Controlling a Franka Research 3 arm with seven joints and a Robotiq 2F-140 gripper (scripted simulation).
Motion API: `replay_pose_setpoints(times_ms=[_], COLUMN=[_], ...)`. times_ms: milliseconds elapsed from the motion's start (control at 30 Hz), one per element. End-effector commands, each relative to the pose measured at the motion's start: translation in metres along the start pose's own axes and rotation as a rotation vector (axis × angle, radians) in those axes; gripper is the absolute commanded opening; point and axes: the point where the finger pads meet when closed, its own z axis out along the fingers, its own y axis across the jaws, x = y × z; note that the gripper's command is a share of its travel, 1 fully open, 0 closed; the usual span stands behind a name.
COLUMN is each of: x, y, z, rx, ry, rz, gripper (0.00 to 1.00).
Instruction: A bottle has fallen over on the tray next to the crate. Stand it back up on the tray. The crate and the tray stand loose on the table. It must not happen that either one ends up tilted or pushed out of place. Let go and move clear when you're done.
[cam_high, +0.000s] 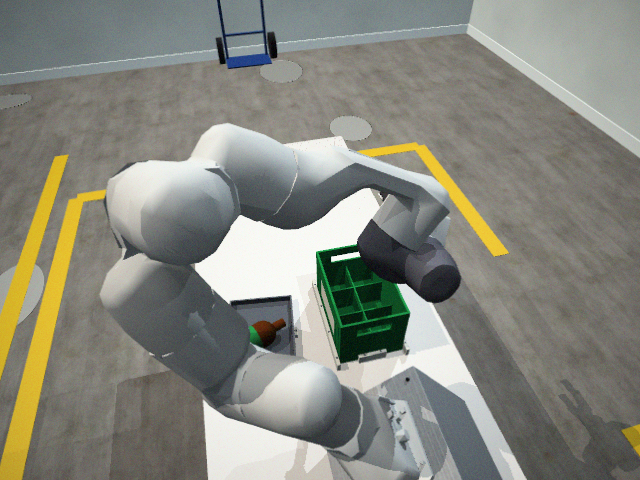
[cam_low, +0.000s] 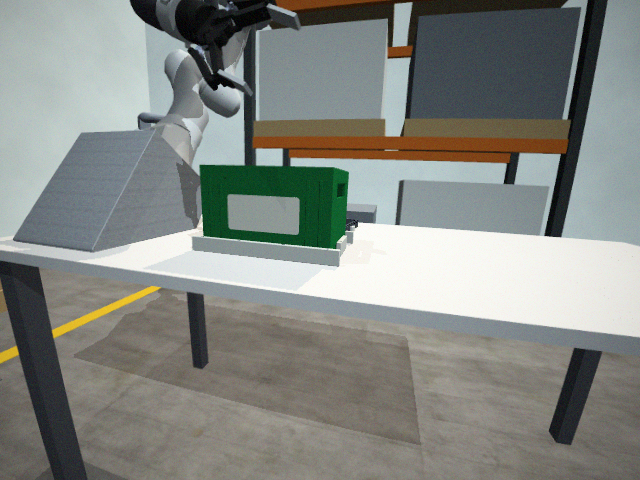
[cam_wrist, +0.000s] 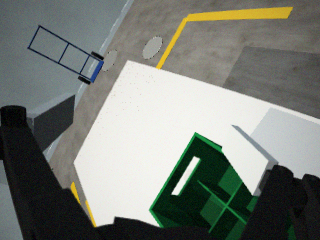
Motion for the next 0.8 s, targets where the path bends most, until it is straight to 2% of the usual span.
replay_pose_setpoints(times_ms=[0,100,167,233,300,367,400,600,633,767], x=[0.000,-0.002,-0.012,-0.032,-0.067,-0.067,-0.088,-0.088,-0.115,-0.115], y=[0.000,0.000,0.001,0.002,0.005,0.005,0.007,0.007,0.009,0.009], z=[0.000,0.000,0.001,0.000,0.000,0.000,-0.001,-0.001,-0.001,-0.001], rx=[0.000,-0.004,-0.028,-0.083,-0.176,-0.176,-0.235,-0.235,-0.305,-0.305], ry=[0.000,-0.003,-0.019,-0.050,-0.103,-0.103,-0.132,-0.132,-0.175,-0.175], rz=[0.000,0.000,-0.002,-0.011,-0.025,-0.025,-0.038,-0.038,-0.046,-0.046], gripper=[1.00,1.00,1.00,1.00,1.00,1.00,1.00,1.00,1.00,1.00])
